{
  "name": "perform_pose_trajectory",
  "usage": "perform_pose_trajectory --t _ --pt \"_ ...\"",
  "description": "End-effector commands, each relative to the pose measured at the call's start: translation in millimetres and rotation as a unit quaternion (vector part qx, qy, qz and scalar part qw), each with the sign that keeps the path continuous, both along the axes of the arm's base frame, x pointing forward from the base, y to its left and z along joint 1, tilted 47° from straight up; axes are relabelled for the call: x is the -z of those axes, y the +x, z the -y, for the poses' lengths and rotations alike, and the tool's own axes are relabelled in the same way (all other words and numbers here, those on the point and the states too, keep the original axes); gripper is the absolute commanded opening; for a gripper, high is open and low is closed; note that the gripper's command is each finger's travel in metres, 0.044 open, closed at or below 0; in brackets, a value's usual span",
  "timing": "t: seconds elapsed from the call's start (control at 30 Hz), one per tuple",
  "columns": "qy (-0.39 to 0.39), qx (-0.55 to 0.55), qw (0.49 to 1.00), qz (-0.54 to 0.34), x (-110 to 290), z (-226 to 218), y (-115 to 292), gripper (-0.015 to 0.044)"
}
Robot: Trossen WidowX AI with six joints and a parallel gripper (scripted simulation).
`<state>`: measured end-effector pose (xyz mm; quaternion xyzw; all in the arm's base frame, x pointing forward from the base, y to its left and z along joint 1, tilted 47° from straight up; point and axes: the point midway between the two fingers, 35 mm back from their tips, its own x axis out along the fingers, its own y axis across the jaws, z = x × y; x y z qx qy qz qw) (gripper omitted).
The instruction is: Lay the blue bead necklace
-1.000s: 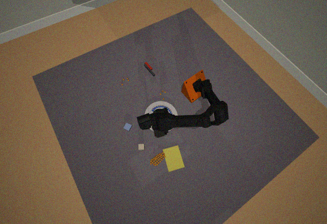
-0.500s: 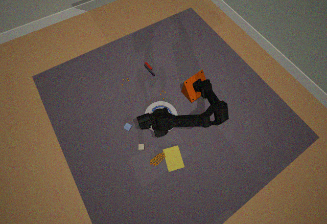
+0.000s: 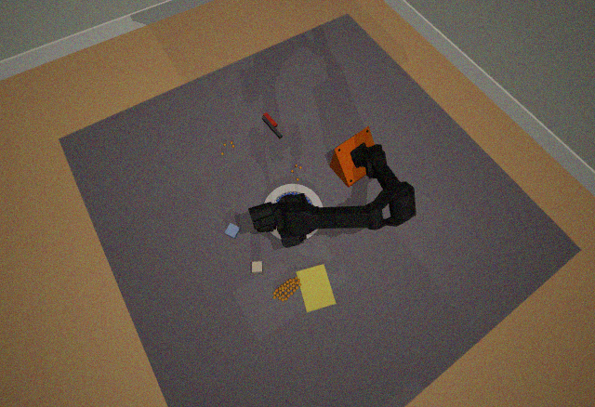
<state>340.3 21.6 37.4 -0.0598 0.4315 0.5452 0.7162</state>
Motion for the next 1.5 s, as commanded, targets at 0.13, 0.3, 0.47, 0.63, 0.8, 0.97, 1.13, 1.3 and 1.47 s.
perform_pose_trajectory --t 0.13,0.3,0.47,0.63,0.8,0.97,1.13,1.3,1.47 --pt "-0.002 0.015 1.000 -0.009 -11 19 -5 0.0151" --pt "-0.002 0.015 1.000 -0.006 -7 16 -3 0.0120" --pt "-0.002 0.015 1.000 -0.006 -4 13 -3 0.0120" --pt "-0.002 0.015 1.000 -0.007 1 7 -3 0.0120" --pt "-0.002 0.015 1.000 -0.007 7 1 -3 0.0120" --pt "-0.002 0.015 1.000 -0.008 12 -5 -3 0.0120" --pt "-0.001 0.014 1.000 -0.008 16 -9 -3 0.0120" --pt "-0.003 0.012 1.000 -0.007 14 -7 -3 0.0041" --pt "-0.003 0.012 1.000 -0.007 14 -7 -3 0.0000"
